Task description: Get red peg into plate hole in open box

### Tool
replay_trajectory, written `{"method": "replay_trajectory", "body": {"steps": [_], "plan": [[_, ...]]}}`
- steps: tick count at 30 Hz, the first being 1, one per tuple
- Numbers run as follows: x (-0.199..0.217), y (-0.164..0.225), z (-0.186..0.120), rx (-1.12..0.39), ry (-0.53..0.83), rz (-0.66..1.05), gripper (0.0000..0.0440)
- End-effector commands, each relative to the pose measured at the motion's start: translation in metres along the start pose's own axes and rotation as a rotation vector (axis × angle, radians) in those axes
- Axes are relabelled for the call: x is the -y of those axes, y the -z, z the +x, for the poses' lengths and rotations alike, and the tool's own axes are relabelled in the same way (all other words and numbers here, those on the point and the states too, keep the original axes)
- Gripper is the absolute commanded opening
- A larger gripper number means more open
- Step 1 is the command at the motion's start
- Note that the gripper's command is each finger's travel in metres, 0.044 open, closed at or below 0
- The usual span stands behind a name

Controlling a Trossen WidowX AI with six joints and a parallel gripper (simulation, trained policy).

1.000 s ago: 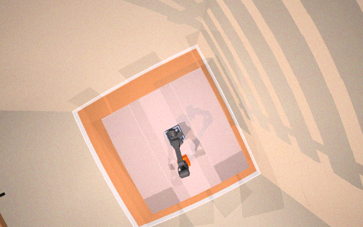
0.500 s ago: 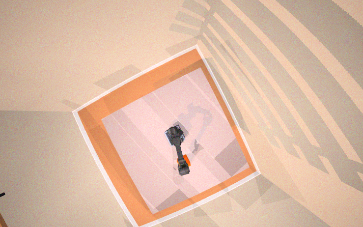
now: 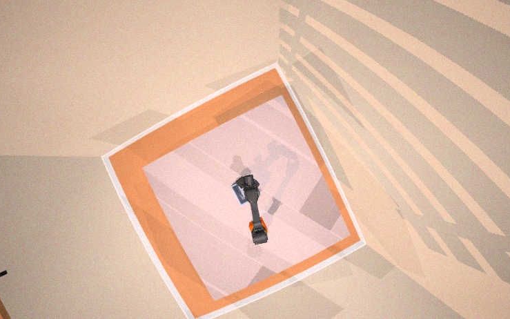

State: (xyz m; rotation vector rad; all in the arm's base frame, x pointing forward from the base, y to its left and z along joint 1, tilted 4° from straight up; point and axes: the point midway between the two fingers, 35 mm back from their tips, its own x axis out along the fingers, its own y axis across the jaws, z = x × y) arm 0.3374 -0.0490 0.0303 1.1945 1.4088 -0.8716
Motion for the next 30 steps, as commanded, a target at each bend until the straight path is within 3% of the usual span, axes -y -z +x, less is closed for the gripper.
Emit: {"method": "replay_trajectory", "body": {"steps": [1, 22, 24, 30], "plan": [[-0.002, -0.002, -0.004, -0.028, -0.01, 0.005, 0.0202], [-0.013, -0.024, -0.031, -0.053, -0.08, 0.03, 0.0271], [-0.014, -0.027, -0.034, -0.05, -0.088, 0.029, 0.0258], [-0.019, -0.036, -0.041, -0.043, -0.124, 0.014, 0.016]]}}
